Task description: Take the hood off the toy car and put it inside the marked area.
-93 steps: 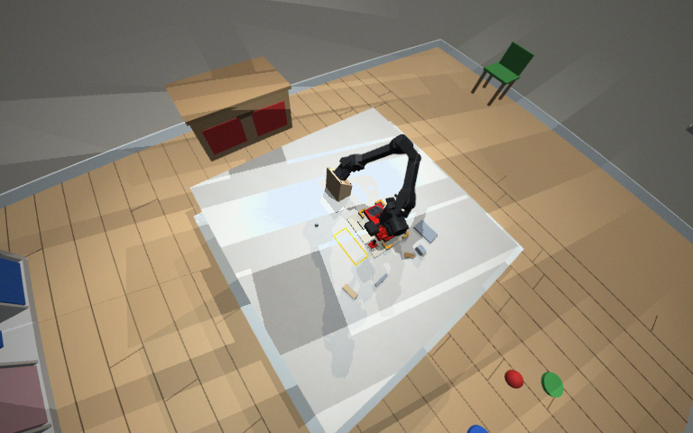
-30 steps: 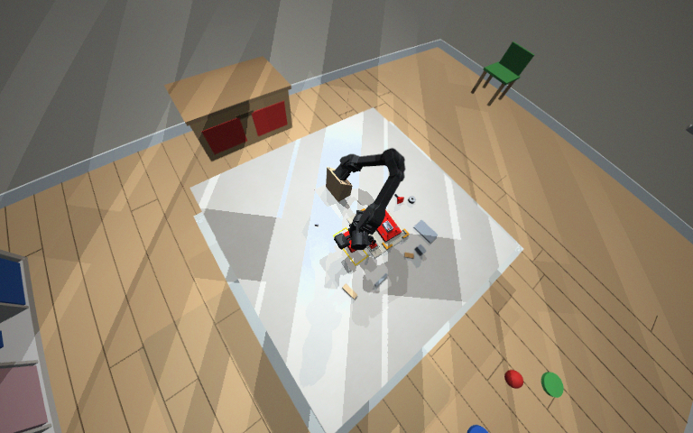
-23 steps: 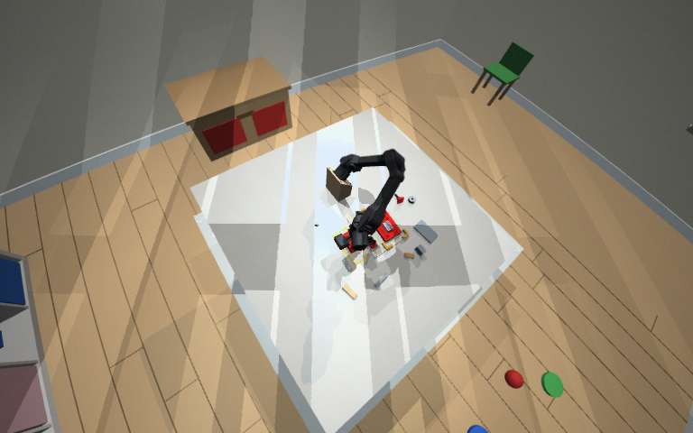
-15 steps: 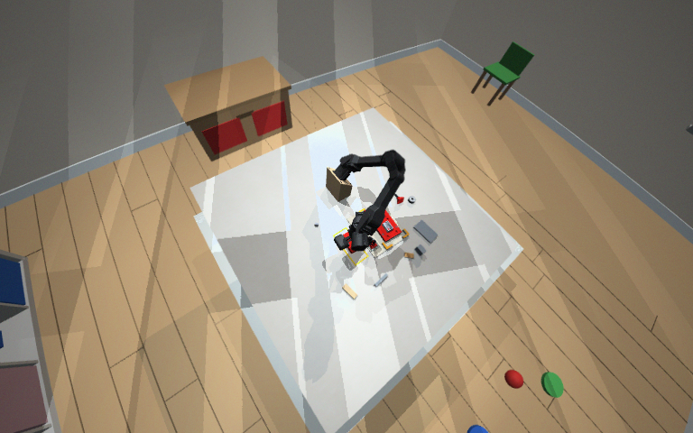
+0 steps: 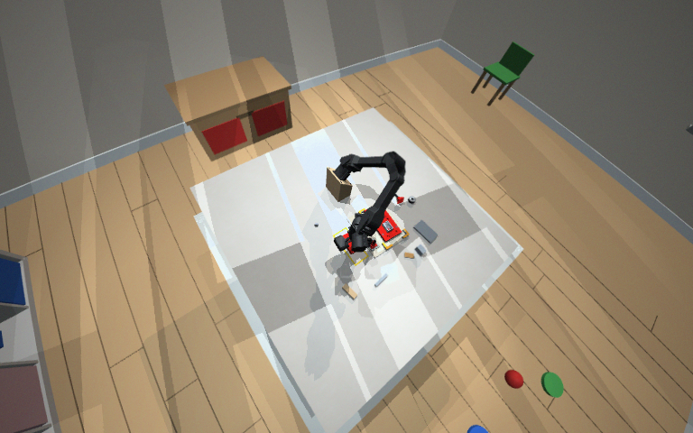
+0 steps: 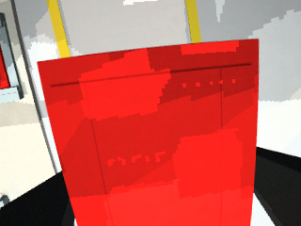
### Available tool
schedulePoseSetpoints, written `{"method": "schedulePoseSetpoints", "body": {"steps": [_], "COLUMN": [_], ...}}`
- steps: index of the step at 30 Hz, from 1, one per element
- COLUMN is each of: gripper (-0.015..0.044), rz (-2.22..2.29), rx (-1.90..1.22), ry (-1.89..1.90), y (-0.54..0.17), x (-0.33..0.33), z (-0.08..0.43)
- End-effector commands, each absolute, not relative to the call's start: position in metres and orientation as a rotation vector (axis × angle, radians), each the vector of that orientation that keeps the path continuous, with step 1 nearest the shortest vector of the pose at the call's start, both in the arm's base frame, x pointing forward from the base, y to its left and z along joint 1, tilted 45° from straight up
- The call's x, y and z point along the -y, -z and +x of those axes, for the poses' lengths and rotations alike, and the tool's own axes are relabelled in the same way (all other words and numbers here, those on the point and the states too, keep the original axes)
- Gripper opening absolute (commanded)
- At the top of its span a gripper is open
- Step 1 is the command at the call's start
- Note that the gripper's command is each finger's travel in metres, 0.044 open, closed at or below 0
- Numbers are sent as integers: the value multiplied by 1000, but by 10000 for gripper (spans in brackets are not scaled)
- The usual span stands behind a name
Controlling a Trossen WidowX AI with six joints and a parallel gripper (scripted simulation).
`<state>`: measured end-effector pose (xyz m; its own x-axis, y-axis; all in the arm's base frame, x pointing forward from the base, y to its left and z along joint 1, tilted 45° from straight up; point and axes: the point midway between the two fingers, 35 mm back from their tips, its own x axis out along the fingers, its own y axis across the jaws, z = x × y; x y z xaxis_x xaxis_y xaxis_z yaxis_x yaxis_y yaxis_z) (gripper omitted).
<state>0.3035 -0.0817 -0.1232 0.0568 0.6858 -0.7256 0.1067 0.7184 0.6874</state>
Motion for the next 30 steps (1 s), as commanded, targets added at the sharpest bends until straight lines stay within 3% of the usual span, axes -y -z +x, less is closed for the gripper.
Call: {"method": "schedulePoseSetpoints", "body": {"steps": [1,30], "gripper": [0,0], "rz": [698,700], "rx": [-1470,-1470], "ry": [-495,-497], "y": [126,141], "x": [79,62], "z": [304,303]}}
